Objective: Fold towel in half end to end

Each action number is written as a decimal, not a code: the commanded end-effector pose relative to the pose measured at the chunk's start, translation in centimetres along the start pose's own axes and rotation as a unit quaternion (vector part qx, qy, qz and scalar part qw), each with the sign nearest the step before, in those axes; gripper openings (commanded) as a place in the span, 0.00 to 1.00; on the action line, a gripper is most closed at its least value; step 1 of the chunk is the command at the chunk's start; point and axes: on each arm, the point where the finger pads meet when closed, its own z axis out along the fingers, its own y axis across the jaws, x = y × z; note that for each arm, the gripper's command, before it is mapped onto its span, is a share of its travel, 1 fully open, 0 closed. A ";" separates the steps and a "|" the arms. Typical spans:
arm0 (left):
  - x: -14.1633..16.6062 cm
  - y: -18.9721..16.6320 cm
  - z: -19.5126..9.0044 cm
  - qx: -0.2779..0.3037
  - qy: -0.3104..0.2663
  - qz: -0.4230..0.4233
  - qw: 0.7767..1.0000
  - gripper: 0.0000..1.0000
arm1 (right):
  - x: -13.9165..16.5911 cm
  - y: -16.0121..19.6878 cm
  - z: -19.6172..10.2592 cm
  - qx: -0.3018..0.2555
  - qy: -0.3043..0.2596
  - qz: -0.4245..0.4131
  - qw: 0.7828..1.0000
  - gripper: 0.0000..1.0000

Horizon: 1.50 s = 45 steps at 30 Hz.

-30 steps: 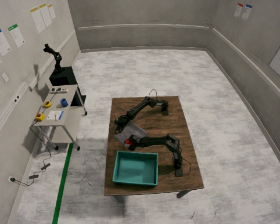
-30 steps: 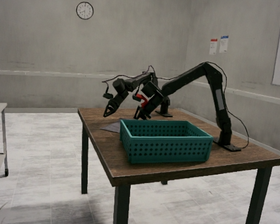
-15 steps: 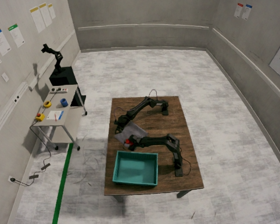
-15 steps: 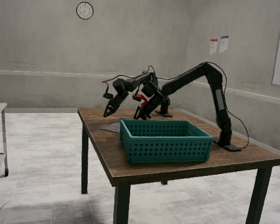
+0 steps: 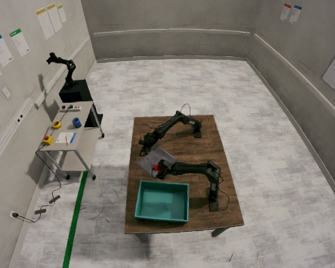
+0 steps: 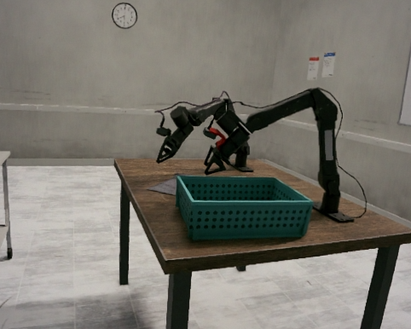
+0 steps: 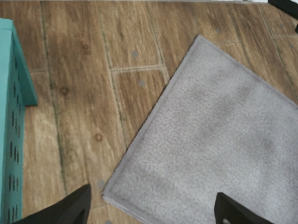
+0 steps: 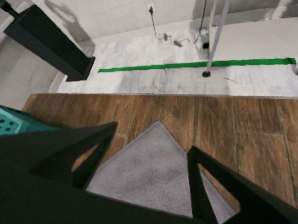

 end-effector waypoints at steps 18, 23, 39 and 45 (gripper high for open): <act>-1.0 -0.7 -9.6 0.002 -0.010 0.001 1.000 0.78 | -1.7 0.2 -9.4 -0.003 -0.005 0.001 1.000 0.84; -1.0 -0.7 -9.6 0.001 -0.010 0.001 1.000 0.78 | -1.6 0.3 -9.1 -0.002 -0.004 0.001 1.000 0.84; -1.0 -0.7 -9.6 0.001 -0.009 0.000 1.000 0.78 | -2.2 0.5 -8.9 -0.009 -0.009 0.002 1.000 0.84; -1.0 -0.7 -9.6 0.001 -0.009 0.000 1.000 0.78 | -2.2 0.5 -8.9 -0.009 -0.009 0.002 1.000 0.84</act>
